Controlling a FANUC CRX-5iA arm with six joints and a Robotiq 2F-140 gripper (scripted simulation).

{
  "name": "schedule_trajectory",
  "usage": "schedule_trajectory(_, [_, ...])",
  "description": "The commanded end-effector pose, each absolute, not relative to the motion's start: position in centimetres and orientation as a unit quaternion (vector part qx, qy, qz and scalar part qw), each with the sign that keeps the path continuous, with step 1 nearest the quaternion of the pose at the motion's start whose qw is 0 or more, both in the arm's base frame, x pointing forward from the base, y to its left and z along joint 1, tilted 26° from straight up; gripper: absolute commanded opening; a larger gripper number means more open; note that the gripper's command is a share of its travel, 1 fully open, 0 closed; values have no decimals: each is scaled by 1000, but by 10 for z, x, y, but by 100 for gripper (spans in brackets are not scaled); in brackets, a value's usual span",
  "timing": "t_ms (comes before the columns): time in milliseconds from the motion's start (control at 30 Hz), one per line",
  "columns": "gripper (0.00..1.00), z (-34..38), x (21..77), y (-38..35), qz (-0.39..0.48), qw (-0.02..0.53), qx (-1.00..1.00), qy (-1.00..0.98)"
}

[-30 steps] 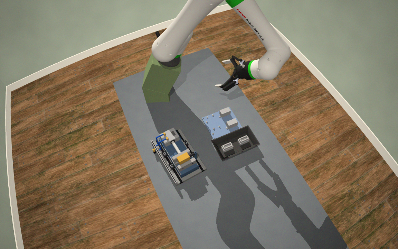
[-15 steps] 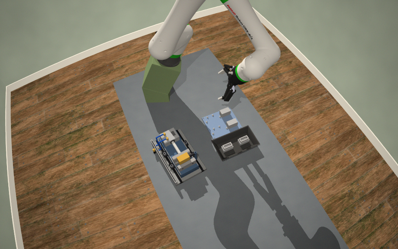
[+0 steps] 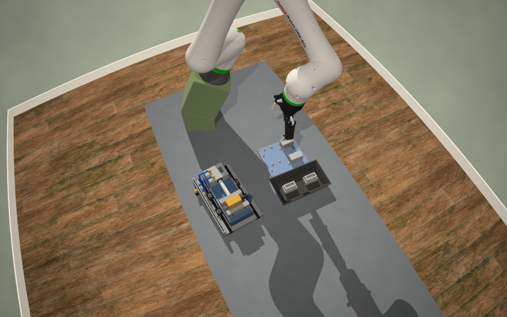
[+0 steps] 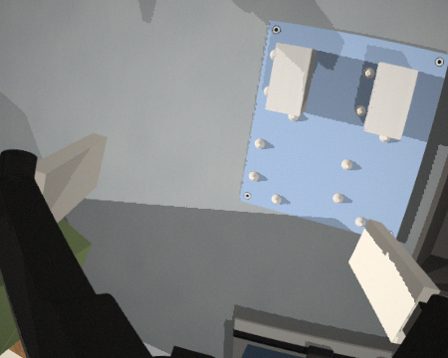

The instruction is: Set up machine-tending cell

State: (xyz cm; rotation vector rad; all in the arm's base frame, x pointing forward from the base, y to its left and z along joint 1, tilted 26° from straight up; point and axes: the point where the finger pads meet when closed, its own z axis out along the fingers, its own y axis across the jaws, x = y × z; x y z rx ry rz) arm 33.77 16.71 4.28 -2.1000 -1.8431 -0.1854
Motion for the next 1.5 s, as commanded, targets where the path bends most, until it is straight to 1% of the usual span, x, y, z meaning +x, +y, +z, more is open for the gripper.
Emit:
schedule_trajectory(0, [100,34,363,150,-133,142,-710,-677])
schedule_trajectory(100, [100,33,368,146,-144,135,-705,-681])
schedule_trajectory(133, [100,31,378,137,-167,115,-692,-692])
schedule_trajectory(200, [100,31,378,137,-168,115,-692,-692])
schedule_trajectory(233, [100,29,387,128,-186,97,-682,-701])
schedule_trajectory(267, [100,29,387,128,-186,97,-682,-701])
schedule_trajectory(300, [100,29,393,121,-198,82,-674,-707])
schedule_trajectory(367, [100,28,397,116,-206,72,-668,-711])
schedule_trajectory(733, [100,28,400,112,-213,63,-663,-715])
schedule_trajectory(767, [0,28,400,112,-213,63,-663,-715])
schedule_trajectory(1467, [0,28,400,112,-213,63,-663,-715])
